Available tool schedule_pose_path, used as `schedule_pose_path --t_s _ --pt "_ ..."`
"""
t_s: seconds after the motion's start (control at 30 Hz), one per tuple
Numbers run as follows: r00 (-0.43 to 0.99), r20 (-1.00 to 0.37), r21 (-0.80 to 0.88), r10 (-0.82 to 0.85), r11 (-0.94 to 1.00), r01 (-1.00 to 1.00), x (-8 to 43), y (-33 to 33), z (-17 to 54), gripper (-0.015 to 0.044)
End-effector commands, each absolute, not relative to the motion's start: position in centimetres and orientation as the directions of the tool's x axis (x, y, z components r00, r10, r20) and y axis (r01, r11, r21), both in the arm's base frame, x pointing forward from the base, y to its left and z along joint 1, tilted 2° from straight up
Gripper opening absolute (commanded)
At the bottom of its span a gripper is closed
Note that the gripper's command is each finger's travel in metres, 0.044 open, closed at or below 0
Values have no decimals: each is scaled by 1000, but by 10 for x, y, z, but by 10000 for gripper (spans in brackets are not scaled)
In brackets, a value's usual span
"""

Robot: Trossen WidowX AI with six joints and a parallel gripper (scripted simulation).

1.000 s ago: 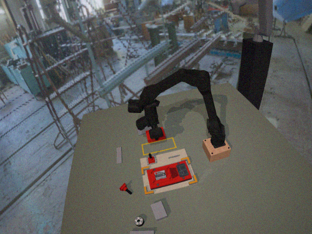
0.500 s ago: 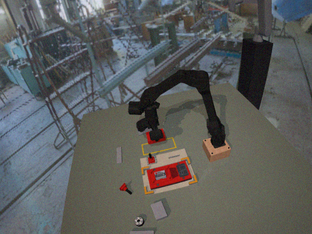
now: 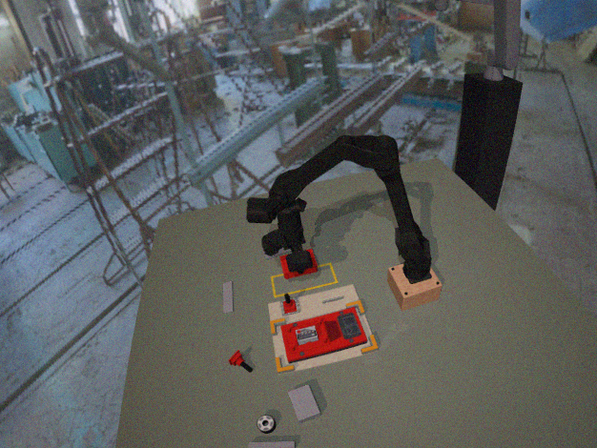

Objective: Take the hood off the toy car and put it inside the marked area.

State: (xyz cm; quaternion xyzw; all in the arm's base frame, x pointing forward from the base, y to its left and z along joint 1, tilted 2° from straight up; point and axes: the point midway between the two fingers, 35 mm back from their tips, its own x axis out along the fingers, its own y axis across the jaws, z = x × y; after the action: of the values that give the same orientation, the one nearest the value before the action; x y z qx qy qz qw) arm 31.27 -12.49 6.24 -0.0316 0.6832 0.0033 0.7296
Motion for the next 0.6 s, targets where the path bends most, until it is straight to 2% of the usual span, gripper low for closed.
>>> schedule_pose_path --t_s 0.0,0.57 --pt "62 -998 -36 -33 998 -53 311 -124 58 0" --pt "62 -998 -36 -33 998 -53 311 -124 45 0"
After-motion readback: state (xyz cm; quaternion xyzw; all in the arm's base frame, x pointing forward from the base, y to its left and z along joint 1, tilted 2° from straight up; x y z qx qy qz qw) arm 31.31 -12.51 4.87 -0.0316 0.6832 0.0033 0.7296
